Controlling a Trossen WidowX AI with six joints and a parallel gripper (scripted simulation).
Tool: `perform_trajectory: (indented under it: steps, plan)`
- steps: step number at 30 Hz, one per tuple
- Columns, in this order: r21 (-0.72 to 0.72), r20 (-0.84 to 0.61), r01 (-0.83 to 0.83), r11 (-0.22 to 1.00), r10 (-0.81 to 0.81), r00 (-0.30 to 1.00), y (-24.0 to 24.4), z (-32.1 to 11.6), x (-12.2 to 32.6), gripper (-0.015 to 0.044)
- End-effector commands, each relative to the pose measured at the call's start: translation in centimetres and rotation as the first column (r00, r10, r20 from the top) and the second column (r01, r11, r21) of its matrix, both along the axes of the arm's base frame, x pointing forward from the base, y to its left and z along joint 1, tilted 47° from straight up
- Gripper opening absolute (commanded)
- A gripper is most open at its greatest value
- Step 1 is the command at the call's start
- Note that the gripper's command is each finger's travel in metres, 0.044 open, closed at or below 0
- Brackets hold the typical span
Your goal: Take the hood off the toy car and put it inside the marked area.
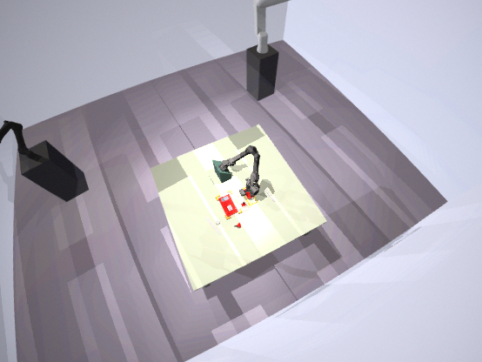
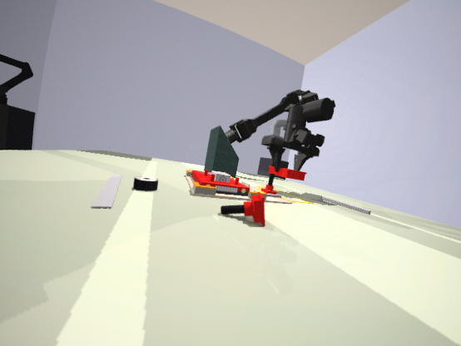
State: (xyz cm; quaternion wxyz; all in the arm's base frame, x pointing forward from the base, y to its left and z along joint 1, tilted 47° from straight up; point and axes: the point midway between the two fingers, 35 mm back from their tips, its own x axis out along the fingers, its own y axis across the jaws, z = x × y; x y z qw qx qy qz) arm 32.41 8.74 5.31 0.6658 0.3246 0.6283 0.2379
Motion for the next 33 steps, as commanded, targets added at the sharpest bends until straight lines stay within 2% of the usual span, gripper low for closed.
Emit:
perform_trajectory:
  steps: [1, 33]
  plan:
    - [0.001, -0.005, 0.003, 1.000, -0.003, 1.000, 0.2, -0.3, -0.1, 0.0000]
    - [0.005, -0.005, 0.003, 1.000, -0.003, 1.000, 2.0, -1.9, 0.0, 0.0000]
